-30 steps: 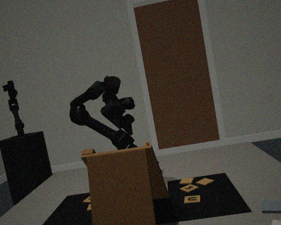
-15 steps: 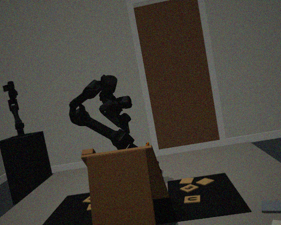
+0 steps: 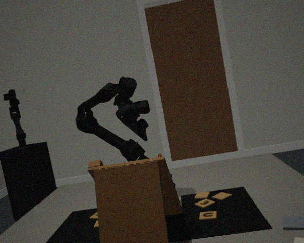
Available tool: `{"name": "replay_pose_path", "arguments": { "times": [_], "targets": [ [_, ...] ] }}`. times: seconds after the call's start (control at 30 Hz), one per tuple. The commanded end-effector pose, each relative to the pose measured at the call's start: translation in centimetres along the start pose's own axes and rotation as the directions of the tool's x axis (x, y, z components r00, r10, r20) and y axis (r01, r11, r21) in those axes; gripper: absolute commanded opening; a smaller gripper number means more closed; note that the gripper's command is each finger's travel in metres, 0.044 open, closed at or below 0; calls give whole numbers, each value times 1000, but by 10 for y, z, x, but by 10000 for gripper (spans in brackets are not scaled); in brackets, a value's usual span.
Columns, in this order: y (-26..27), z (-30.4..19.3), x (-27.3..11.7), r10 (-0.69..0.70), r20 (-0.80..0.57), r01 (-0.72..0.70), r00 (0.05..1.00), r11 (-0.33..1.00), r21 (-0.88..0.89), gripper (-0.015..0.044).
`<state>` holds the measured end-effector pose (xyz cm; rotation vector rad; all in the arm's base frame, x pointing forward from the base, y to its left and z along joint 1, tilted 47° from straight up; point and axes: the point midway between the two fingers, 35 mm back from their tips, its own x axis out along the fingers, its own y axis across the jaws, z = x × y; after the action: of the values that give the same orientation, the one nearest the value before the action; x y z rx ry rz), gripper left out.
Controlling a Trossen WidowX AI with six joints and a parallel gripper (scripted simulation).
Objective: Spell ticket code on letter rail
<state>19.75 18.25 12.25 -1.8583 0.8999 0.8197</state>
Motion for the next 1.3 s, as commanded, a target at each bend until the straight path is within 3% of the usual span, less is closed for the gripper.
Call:
{"name": "replay_pose_path", "arguments": {
  "times": [0.0,0.03,0.37,0.77,1.1,1.27],
  "targets": [
    [1,11,12,26,-16,-26,1000,999,-33,361],
    [3,19,21,48,-29,-50,998,997,-61,340],
    [52,75,123,259,-176,-304,950,901,-310,340],
    [174,87,241,470,-373,-600,800,628,-495,340],
    [189,84,245,480,-384,-615,788,608,-502,340],
    [201,74,265,480,-385,-615,788,608,-501,340]
  ]
}}
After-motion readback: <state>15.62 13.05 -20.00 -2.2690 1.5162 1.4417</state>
